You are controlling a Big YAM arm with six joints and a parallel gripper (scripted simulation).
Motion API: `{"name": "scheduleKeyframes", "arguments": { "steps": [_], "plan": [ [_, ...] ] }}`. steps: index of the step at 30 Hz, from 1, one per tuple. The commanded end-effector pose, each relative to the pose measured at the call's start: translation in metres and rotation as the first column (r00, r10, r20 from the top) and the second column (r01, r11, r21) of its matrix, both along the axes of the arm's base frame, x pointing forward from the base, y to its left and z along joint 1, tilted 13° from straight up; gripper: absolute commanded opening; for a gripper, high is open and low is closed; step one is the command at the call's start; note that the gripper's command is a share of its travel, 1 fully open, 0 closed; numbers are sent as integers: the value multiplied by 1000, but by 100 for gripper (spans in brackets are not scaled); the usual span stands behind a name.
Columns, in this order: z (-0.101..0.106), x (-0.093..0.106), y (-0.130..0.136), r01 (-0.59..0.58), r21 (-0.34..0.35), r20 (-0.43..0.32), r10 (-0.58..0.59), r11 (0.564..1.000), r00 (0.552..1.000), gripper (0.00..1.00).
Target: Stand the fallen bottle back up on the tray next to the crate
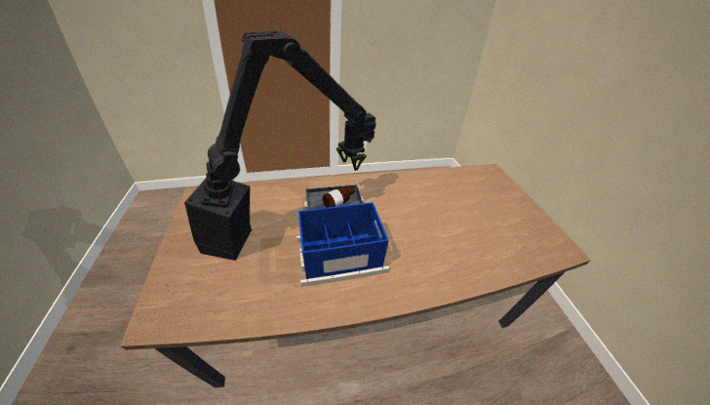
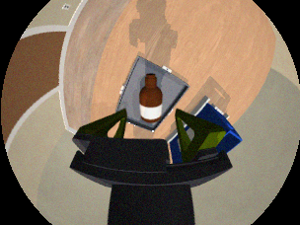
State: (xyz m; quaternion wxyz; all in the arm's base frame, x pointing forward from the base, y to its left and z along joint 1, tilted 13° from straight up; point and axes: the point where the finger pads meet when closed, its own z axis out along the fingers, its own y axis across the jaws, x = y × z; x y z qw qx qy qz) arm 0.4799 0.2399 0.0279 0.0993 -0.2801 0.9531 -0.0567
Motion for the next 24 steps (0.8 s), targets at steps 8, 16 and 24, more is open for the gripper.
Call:
{"name": "scheduleKeyframes", "arguments": {
  "steps": [8, 16, 24],
  "plan": [
    [19, 12, 10, 7, 16, 31, -8, 1000, 1000, 0],
    [19, 12, 10, 7, 16, 31, -8, 1000, 1000, 0],
    [19, 12, 10, 7, 16, 31, -8, 1000, 1000, 0]
  ]
}}
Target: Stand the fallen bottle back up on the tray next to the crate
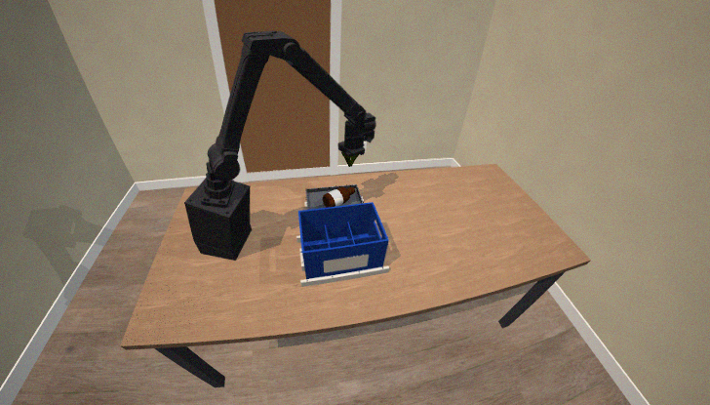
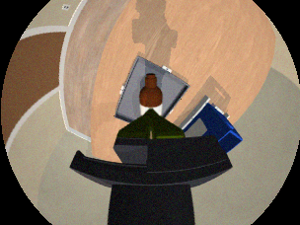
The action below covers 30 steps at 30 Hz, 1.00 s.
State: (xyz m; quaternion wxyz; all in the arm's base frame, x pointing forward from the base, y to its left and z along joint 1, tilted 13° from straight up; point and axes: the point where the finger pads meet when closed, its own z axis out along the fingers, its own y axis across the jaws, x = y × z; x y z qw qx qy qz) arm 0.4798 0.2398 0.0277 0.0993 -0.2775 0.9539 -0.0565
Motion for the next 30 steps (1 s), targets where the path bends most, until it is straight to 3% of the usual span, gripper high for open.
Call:
{"name": "scheduleKeyframes", "arguments": {
  "steps": [1, 19, 20, 30],
  "plan": [
    [19, 13, 10, 2, 15, 31, -3, 1000, 1000, 0],
    [19, 13, 10, 2, 15, 31, -3, 1000, 1000, 0],
    [19, 13, 10, 2, 15, 31, -3, 1000, 1000, 61],
    [19, 13, 10, 2, 15, 31, -2, 1000, 1000, 61]
  ]
}}
